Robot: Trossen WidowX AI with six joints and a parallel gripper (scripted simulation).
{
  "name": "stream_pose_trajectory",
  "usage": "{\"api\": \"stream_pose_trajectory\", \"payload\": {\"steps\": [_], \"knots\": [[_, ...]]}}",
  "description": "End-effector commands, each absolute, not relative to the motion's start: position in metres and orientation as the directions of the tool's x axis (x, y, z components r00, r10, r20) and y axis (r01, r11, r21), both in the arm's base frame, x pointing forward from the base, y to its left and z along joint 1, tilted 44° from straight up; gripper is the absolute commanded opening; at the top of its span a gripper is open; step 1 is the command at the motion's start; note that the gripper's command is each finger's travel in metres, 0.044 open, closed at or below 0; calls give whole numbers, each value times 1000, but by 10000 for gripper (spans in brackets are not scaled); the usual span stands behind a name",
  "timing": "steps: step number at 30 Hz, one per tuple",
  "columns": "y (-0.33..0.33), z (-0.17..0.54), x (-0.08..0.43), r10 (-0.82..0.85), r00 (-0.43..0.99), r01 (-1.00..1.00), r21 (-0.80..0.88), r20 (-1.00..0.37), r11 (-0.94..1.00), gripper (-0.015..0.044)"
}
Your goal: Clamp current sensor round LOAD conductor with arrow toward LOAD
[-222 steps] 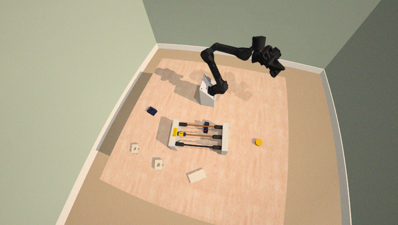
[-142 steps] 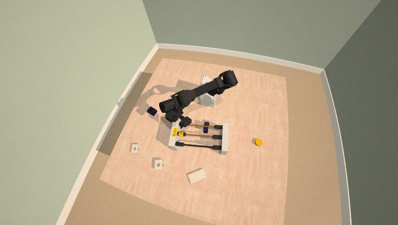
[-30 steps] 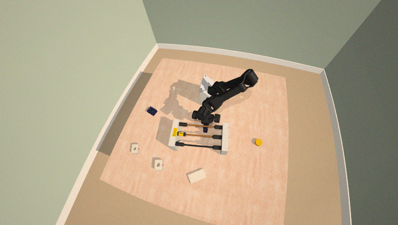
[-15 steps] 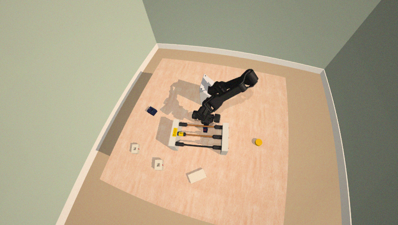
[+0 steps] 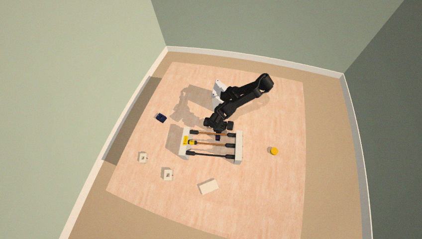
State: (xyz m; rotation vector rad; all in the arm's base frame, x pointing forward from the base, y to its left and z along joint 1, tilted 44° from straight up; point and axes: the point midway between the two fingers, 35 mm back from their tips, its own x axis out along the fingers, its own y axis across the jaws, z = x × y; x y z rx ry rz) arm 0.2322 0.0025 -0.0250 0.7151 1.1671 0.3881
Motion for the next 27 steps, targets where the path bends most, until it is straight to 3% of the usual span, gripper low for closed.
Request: {"api": "stream_pose_trajectory", "payload": {"steps": [1,24,27], "knots": [[2,-24,234,623,368,74,689,-690,721,0],[5,-30,179,622,366,76,689,-692,721,0],[5,-31,182,625,359,85,692,-693,717,79]]}}
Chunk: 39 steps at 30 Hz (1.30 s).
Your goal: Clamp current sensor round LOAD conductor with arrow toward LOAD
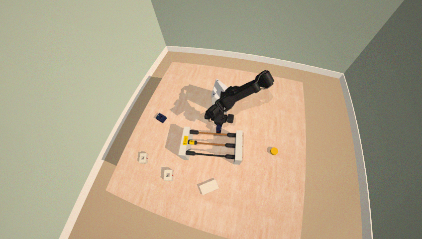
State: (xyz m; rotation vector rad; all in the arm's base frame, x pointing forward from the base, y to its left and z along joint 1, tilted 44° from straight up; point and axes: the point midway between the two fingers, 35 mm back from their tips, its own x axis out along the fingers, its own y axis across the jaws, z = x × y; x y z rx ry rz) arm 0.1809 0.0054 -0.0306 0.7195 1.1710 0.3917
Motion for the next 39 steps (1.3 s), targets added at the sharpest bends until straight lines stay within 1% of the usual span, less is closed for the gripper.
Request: {"api": "stream_pose_trajectory", "payload": {"steps": [1,8,14,19,24,25,27,29,32,36,39], "knots": [[5,-31,182,625,359,85,692,-693,717,105],[5,-31,182,625,359,85,692,-693,717,284],[1,-27,180,623,359,86,689,-695,720,284],[-26,3,161,619,363,79,685,-696,724,284],[-29,8,158,621,365,77,687,-694,722,284],[-29,8,158,622,363,91,690,-694,718,310],[-30,8,160,629,344,202,709,-697,675,320],[-31,9,163,639,316,371,711,-702,598,320],[-33,10,168,651,272,604,653,-708,457,320],[-34,11,175,665,213,847,474,-716,240,320],[-34,11,180,673,167,957,284,-721,66,320]]}}
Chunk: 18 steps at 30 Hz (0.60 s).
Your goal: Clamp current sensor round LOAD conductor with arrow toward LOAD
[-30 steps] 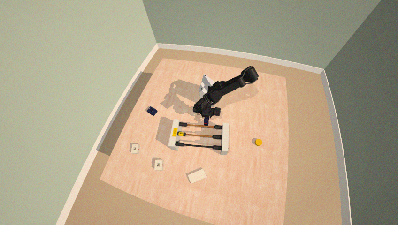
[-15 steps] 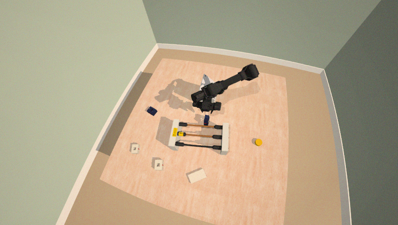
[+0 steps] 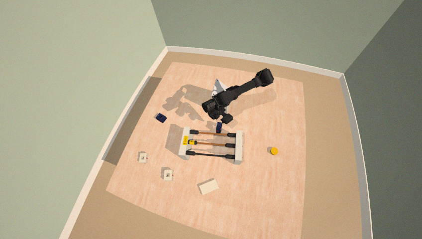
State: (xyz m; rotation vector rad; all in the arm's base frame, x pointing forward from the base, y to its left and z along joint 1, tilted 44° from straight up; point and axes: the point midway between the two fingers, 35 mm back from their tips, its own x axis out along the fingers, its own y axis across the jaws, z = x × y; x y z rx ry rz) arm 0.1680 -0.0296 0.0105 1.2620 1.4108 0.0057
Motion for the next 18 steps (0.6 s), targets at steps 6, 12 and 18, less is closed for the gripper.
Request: {"api": "stream_pose_trajectory", "payload": {"steps": [6,12,18], "knots": [[-34,11,187,678,115,991,32,-726,-133,320],[-34,11,187,678,115,991,32,-726,-133,320],[-30,6,188,678,115,991,32,-726,-133,320]]}}
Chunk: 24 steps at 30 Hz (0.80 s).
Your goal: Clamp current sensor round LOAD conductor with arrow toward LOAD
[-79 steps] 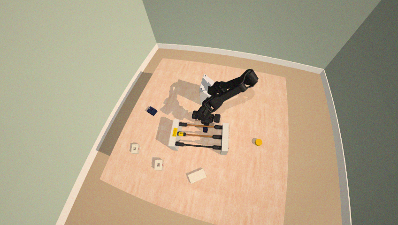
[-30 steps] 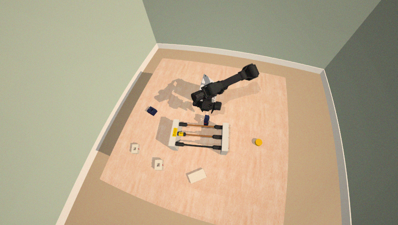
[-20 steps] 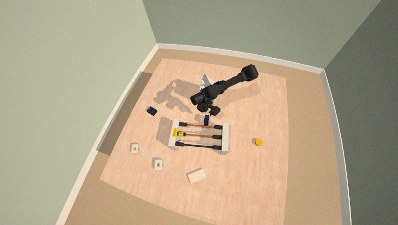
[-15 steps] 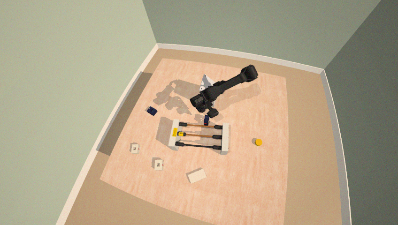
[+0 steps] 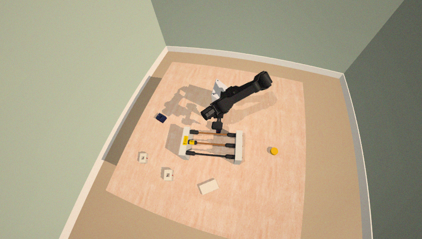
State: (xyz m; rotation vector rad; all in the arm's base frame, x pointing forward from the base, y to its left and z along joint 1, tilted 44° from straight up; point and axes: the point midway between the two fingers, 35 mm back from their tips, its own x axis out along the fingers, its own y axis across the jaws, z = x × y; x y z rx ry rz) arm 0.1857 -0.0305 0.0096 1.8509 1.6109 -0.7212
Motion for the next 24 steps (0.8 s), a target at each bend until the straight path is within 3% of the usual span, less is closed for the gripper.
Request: {"api": "stream_pose_trajectory", "payload": {"steps": [1,24], "knots": [[-29,4,188,677,115,991,32,-727,-133,320],[-3,-23,194,678,116,990,33,-726,-134,320]]}}
